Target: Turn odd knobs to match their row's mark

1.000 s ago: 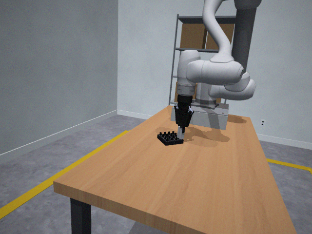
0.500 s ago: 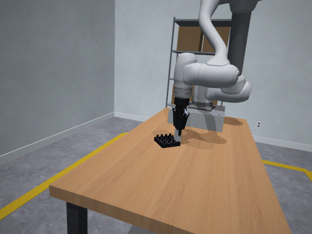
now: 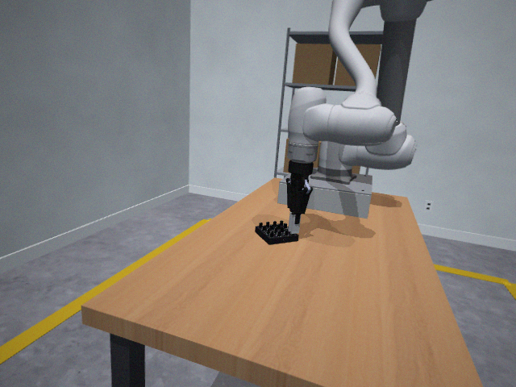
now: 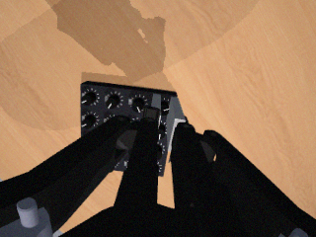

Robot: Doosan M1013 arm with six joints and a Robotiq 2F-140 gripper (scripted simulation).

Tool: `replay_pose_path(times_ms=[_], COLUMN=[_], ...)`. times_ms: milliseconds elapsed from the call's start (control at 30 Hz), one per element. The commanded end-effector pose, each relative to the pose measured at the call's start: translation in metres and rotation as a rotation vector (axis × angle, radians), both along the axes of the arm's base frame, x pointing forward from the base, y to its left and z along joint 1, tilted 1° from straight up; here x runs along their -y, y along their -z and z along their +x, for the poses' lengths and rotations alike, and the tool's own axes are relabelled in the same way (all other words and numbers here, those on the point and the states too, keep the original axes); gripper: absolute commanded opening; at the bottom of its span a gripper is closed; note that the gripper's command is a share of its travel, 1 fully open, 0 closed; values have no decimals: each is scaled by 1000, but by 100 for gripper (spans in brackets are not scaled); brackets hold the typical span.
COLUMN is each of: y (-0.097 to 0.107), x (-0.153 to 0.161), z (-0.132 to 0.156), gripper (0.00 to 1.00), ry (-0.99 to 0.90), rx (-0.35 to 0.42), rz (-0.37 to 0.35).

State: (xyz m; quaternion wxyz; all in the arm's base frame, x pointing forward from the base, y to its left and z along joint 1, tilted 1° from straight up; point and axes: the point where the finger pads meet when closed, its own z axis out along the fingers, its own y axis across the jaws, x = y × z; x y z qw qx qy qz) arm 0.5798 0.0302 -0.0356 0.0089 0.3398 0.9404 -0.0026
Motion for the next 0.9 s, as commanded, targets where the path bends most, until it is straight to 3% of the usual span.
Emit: replay_pose_path(times_ms=[0,433,467,867], y=[0,0,0,0], x=[0,0,0,0], z=[0,0,0,0], gripper=[5,5,12,12], ry=[2,2,2,2], rx=[0,0,0,0], rz=[0,0,0,0])
